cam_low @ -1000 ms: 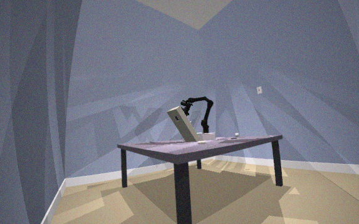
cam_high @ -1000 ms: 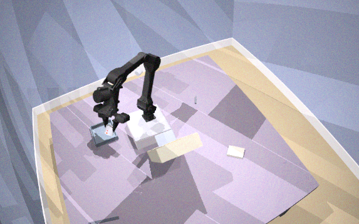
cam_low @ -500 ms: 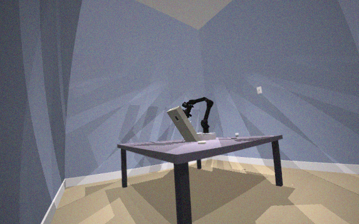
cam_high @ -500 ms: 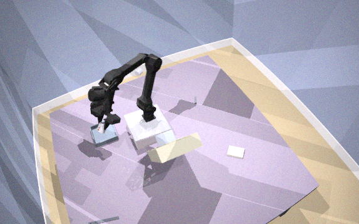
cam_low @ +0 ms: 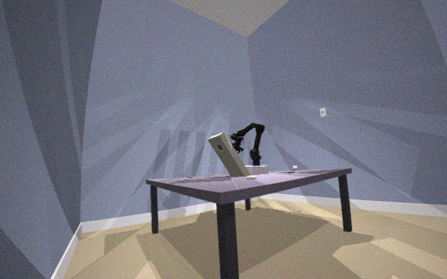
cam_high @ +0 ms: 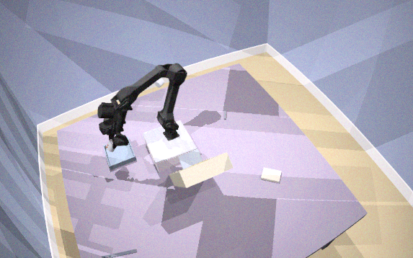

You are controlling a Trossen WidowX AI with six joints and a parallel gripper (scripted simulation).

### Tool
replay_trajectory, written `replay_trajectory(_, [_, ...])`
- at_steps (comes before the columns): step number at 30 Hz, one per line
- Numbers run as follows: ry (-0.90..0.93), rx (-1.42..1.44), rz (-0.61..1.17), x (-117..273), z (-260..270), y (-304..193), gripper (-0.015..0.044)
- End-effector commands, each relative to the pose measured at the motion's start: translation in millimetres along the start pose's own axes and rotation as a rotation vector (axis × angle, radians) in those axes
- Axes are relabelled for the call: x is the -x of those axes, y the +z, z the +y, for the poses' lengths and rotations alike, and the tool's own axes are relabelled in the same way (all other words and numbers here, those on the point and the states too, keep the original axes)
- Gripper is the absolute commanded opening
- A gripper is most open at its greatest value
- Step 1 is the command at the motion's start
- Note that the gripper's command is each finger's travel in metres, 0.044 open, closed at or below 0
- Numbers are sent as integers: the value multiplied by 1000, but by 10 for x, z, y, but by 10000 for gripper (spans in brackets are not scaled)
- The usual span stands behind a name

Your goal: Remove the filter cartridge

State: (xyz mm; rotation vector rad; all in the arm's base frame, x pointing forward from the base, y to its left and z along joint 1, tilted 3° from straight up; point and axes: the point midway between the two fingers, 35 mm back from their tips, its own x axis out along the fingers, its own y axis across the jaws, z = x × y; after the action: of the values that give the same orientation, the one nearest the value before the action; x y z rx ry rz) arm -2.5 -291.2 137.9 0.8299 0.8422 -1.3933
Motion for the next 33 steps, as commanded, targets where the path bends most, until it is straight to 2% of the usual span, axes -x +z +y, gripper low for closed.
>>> replay_trajectory(1, [-40, -65, 2, -133, -204, -94, 0])
replay_trajectory(15, [-173, -282, 5, -487, -870, -564, 0])
replay_trajectory(21, [-180, -292, 5, -532, -900, -604, 0])
replay_trajectory(33, [-180, -292, 5, -1055, -910, -901, 0])
